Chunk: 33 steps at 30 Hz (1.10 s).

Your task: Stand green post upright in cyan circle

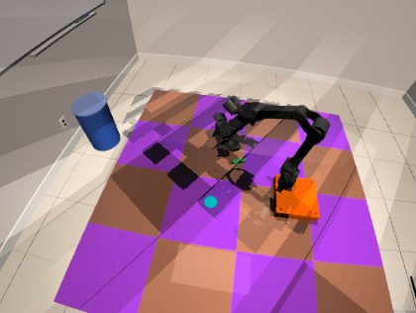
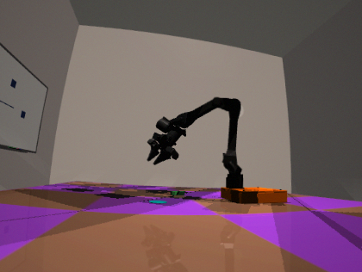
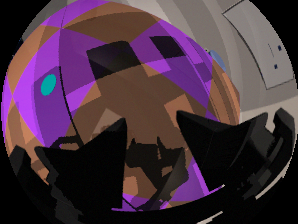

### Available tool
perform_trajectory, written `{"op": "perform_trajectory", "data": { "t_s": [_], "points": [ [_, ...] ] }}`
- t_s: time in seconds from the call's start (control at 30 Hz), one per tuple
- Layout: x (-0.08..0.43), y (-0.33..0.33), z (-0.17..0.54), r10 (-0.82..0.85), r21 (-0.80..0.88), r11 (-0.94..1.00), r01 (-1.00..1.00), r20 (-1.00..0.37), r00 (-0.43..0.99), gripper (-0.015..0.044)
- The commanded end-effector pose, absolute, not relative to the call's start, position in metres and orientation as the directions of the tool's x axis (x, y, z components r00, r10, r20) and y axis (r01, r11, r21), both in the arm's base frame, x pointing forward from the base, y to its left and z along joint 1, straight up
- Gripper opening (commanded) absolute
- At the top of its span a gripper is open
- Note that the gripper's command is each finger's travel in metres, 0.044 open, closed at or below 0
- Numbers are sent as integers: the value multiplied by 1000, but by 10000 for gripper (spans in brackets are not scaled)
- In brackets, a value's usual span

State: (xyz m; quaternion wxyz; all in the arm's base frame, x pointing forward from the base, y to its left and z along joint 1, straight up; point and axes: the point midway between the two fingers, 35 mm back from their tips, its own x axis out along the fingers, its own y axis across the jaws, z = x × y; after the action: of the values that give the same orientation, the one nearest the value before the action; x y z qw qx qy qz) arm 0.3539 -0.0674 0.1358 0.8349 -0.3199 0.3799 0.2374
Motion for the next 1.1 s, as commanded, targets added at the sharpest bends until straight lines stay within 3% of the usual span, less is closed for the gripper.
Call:
{"op": "perform_trajectory", "data": {
  "t_s": [0.0, 0.6, 0.9, 1.07],
  "points": [
    [265, -76, 123, -9, -25, 892, -452, -999, 38, 233],
    [264, -76, 121, -11, -23, 893, -449, -999, 30, 233],
    [268, -78, 14, -11, -23, 893, -449, -1000, 29, 233],
    [266, -77, 5, -11, -23, 893, -449, -1000, 29, 233]
  ]
}}
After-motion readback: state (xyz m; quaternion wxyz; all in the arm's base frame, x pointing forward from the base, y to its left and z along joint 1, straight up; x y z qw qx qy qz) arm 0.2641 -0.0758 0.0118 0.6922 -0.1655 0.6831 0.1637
